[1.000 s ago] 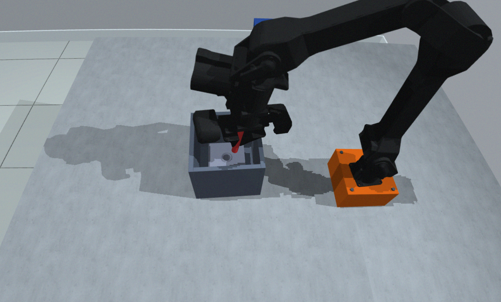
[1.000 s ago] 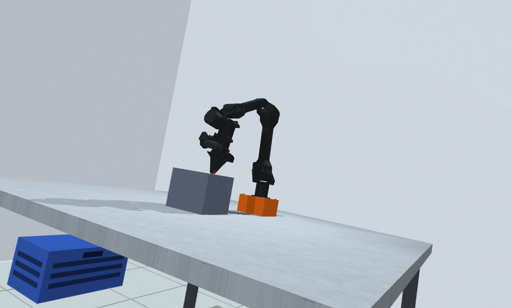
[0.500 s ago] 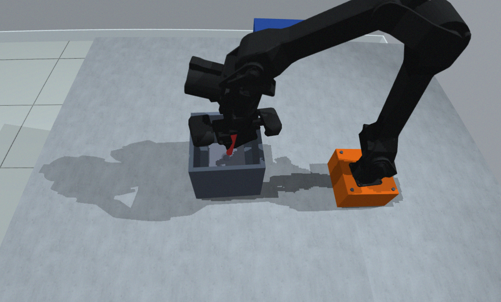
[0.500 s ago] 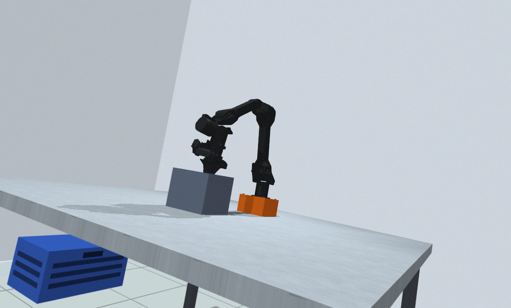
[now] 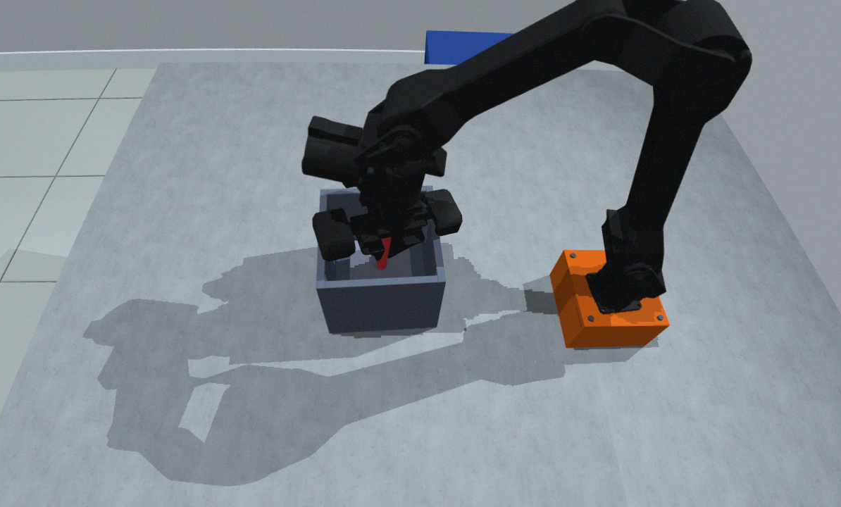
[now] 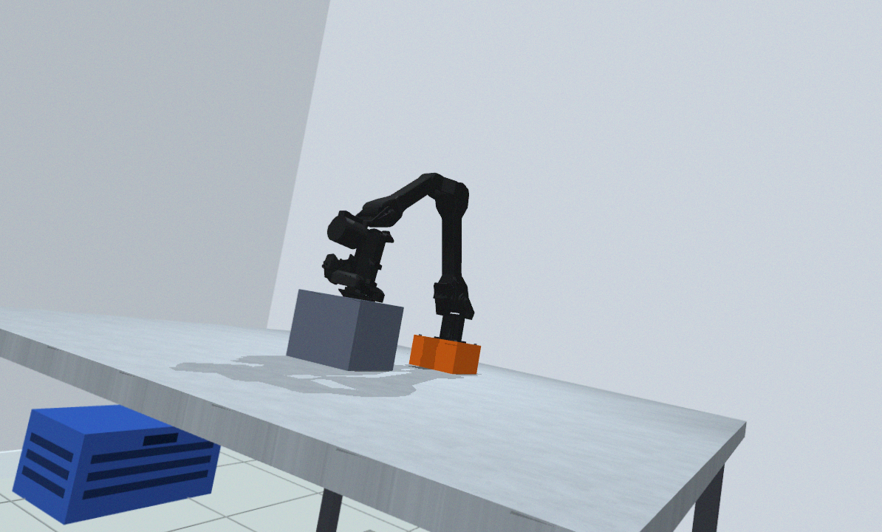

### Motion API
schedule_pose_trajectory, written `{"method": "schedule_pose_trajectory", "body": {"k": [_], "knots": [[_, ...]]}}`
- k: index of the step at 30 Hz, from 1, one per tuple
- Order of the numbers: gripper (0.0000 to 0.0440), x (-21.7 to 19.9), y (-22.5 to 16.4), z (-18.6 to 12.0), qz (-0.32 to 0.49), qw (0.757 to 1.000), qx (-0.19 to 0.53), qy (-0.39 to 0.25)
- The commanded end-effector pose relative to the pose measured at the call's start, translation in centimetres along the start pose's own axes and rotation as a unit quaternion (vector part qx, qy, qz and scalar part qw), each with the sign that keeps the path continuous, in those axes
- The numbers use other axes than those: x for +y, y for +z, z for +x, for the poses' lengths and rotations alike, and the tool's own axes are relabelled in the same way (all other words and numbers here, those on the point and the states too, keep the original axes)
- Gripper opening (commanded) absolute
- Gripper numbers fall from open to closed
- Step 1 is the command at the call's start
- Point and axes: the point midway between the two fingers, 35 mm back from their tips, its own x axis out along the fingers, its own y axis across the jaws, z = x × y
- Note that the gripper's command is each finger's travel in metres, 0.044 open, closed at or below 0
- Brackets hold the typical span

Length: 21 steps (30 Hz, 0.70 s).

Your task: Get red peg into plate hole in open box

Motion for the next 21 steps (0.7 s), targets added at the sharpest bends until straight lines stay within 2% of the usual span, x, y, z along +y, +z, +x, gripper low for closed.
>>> {"method": "schedule_pose_trajectory", "body": {"k": [1, 10, 14, 21], "knots": [[0.011, 0.0, 0.1, 0.6, -0.007, 1.0, 0.004, -0.011], [0.0128, 0.1, 0.7, 0.3, -0.012, 0.999, 0.028, -0.012], [0.0165, 0.6, 0.8, -0.3, -0.01, 0.999, 0.051, -0.002], [0.0184, 1.3, 1.5, -1.6, -0.001, 0.996, 0.084, 0.024]]}}
